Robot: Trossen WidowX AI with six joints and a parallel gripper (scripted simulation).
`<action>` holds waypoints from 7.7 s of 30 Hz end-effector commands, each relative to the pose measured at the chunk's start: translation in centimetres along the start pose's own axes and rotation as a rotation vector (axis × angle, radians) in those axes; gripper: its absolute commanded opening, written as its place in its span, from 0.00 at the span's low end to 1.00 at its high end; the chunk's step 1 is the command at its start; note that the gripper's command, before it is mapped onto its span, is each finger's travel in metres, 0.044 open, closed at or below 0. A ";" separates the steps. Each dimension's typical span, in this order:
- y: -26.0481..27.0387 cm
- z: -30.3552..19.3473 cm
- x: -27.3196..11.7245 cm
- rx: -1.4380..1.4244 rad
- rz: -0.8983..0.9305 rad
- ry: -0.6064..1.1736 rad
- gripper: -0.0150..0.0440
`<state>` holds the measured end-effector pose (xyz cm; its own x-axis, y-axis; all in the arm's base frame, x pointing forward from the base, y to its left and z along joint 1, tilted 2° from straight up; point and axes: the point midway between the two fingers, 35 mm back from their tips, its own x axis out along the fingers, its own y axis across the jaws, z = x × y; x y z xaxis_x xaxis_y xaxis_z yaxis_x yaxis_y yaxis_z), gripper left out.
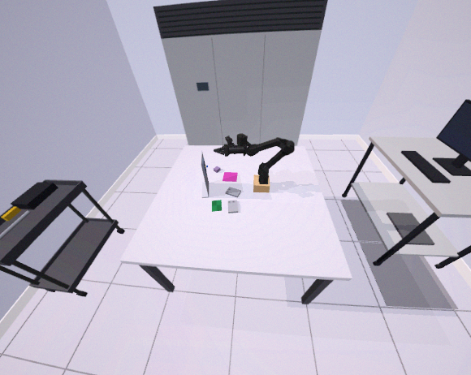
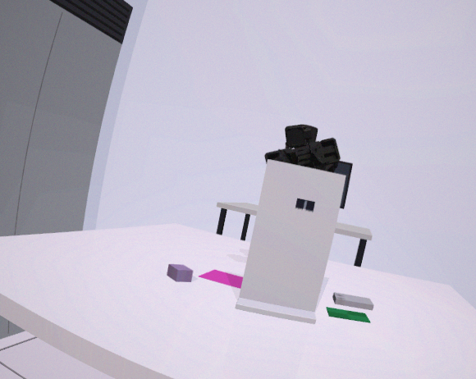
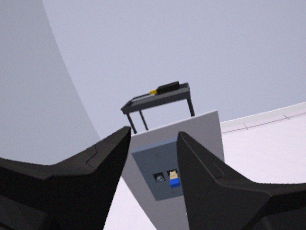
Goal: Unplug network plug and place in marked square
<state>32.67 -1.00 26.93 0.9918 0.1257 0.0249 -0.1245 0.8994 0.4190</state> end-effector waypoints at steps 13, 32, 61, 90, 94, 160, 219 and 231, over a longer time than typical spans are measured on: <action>-3.5 -5.7 -1.6 0.581 0.086 0.131 0.52; -5.0 -10.4 -5.4 1.136 0.113 0.289 0.52; -5.0 -10.7 0.8 1.136 0.117 0.286 0.52; -4.9 -10.8 5.5 1.136 0.120 0.284 0.52; -4.9 -10.9 6.1 1.136 0.120 0.284 0.52; -5.0 -10.8 3.9 1.136 0.119 0.285 0.25; -5.6 -10.4 -0.1 1.136 0.116 0.286 0.25; -5.1 -9.1 -0.1 1.142 0.110 0.287 0.25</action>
<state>33.04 -1.82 15.49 0.9166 0.3976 -0.0421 0.0482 -0.0053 0.9988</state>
